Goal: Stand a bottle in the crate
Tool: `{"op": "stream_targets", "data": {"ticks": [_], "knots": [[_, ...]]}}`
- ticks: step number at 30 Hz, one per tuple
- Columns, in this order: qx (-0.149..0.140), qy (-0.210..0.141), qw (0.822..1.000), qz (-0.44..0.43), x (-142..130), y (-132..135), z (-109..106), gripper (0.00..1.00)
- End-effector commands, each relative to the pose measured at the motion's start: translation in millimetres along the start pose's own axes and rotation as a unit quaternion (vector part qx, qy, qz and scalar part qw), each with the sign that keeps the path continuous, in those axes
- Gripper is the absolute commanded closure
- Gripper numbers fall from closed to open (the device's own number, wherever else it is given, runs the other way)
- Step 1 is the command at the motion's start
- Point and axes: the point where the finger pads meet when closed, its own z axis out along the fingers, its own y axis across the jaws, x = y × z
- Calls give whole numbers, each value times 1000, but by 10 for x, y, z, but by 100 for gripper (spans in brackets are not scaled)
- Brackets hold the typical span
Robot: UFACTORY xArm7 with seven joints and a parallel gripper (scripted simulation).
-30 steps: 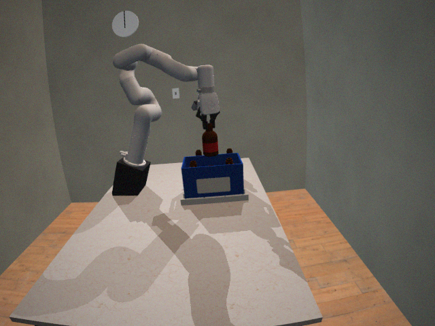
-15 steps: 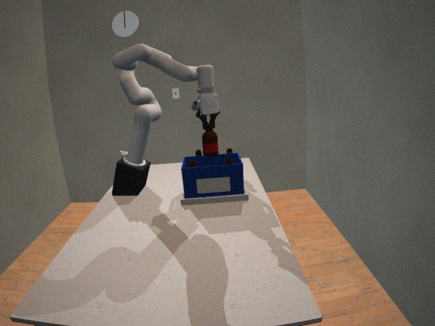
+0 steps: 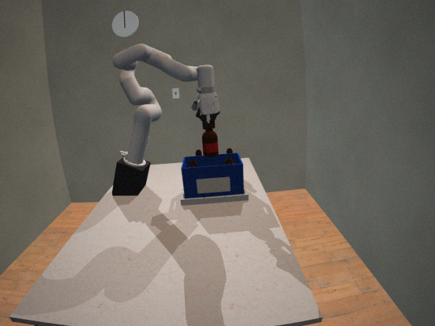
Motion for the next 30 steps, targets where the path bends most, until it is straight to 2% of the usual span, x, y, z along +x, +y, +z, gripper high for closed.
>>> {"op": "stream_targets", "data": {"ticks": [1,19,30], "knots": [[-1,-2,1000,0,-9,8,-14,100],[-1,-2,1000,0,-11,8,63,100],[-1,-2,1000,0,-13,6,190,100]]}}
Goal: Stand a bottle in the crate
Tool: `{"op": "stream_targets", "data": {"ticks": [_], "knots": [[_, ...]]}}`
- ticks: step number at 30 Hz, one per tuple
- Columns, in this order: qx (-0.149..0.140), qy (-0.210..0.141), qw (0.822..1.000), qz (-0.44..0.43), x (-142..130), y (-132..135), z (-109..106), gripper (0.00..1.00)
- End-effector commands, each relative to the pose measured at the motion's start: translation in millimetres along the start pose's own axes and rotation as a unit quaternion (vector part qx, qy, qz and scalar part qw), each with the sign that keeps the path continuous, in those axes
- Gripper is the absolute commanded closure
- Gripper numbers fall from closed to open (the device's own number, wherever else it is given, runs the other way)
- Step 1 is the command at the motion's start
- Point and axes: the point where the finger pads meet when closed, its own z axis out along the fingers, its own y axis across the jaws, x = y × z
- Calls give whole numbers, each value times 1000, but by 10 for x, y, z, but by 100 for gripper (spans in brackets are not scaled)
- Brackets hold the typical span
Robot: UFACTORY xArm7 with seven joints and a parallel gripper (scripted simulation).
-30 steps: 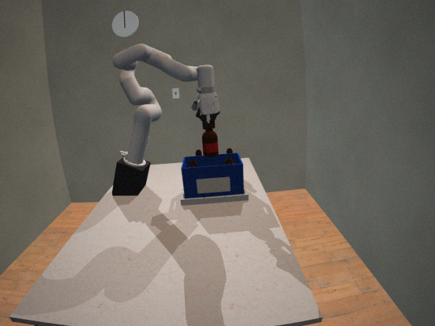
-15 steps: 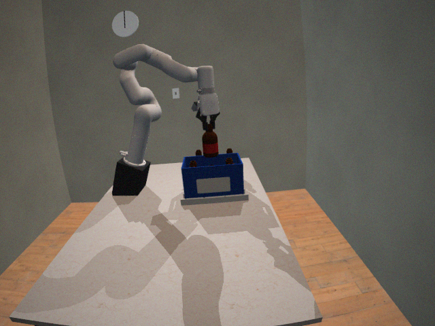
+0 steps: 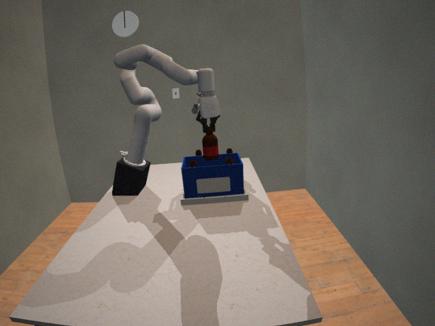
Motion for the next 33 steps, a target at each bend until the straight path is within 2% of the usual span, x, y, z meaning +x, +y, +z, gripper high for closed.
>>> {"op": "stream_targets", "data": {"ticks": [1,18,33], "knots": [[-1,-2,1000,0,-11,9,36,100],[-1,-2,1000,0,-14,8,181,100],[-1,-2,1000,0,-15,7,209,100]]}}
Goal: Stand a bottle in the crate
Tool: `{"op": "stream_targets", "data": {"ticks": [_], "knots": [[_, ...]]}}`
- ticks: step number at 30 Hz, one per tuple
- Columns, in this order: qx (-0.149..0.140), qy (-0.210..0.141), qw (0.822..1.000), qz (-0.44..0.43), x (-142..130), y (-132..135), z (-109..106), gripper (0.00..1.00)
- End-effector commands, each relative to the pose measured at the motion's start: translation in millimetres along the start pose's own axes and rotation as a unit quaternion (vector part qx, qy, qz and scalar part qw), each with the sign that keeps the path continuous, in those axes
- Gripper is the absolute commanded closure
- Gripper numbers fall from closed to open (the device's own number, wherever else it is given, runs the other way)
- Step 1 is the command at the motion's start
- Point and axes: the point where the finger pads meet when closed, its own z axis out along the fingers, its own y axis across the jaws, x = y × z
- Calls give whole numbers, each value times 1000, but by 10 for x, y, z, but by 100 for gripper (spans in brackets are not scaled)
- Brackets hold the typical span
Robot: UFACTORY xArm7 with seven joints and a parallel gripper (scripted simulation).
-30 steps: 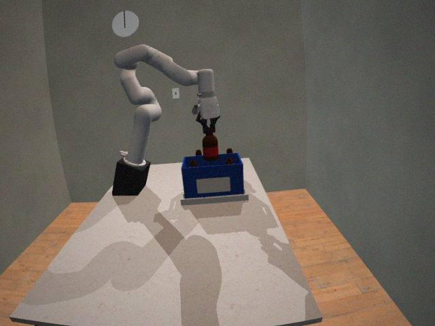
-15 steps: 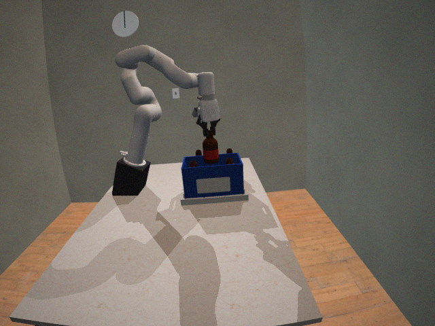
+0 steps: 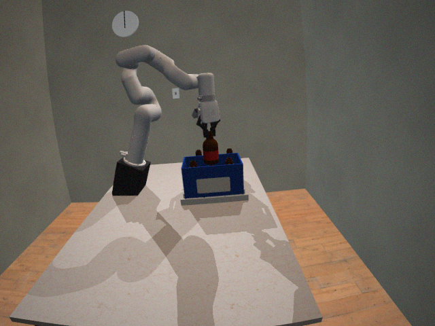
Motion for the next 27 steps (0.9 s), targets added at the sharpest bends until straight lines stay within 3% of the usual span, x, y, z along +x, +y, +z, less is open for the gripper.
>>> {"op": "stream_targets", "data": {"ticks": [1,27], "knots": [[-1,-2,1000,0,-10,9,-13,100],[-1,-2,1000,0,-10,9,21,100]]}}
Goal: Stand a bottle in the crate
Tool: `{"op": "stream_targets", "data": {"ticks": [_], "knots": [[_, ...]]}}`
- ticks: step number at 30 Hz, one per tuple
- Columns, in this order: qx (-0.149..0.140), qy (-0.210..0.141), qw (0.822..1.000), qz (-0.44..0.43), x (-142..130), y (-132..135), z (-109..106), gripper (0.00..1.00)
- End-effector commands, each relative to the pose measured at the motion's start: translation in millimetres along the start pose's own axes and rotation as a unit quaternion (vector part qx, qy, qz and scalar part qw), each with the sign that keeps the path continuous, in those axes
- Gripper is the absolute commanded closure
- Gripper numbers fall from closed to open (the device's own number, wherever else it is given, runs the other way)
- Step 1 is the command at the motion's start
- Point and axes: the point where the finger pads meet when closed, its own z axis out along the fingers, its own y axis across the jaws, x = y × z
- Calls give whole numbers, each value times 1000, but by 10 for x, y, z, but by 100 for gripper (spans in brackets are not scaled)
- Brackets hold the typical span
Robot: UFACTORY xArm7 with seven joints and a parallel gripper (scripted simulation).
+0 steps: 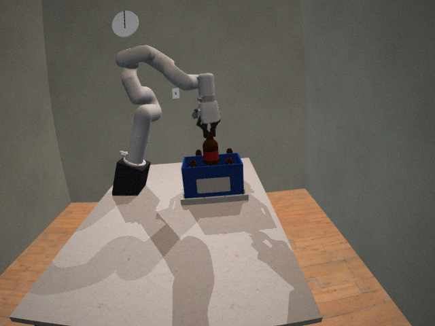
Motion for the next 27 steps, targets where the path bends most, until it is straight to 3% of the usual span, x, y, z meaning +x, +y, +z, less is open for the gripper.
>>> {"op": "stream_targets", "data": {"ticks": [1,27], "knots": [[-1,-2,1000,0,-10,9,6,100],[-1,-2,1000,0,-11,10,268,100]]}}
